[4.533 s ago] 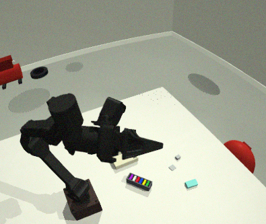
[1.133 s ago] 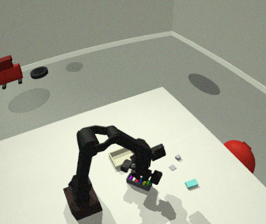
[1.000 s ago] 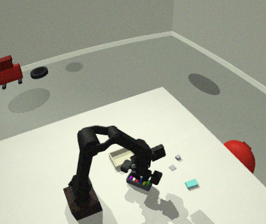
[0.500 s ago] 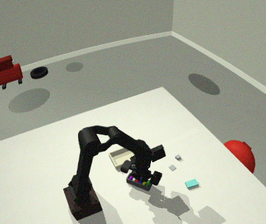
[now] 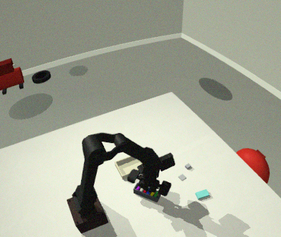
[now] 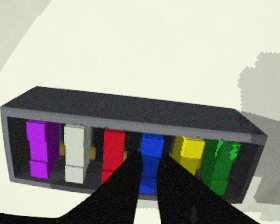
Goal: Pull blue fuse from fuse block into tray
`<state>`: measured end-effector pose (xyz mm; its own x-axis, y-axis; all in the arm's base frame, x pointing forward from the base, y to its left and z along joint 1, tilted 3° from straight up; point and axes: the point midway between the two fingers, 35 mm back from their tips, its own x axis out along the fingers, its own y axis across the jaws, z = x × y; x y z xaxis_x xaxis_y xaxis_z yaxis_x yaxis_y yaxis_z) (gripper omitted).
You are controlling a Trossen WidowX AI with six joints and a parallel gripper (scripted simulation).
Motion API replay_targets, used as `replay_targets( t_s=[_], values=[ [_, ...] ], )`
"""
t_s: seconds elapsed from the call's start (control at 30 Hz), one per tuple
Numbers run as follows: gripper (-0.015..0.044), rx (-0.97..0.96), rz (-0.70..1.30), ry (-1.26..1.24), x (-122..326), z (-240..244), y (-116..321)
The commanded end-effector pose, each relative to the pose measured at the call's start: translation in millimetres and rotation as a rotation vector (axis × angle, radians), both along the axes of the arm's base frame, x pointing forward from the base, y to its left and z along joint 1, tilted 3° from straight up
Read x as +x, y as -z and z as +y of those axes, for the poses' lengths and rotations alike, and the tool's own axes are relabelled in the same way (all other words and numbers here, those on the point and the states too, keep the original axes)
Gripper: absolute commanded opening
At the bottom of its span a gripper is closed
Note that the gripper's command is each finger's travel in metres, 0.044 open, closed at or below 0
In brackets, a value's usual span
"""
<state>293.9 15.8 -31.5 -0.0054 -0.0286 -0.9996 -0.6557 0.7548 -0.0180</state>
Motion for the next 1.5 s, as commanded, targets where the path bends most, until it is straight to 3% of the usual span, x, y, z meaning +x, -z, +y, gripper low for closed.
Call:
replay_targets(
  t_s=[0.0, 1.47],
  values=[
    [0.0000, 0.000, -0.001, 0.000, 0.5, 0.1, -2.8],
    [0.0000, -0.003, -0.002, 0.001, 1.1, 0.6, -24.3]
  ],
)
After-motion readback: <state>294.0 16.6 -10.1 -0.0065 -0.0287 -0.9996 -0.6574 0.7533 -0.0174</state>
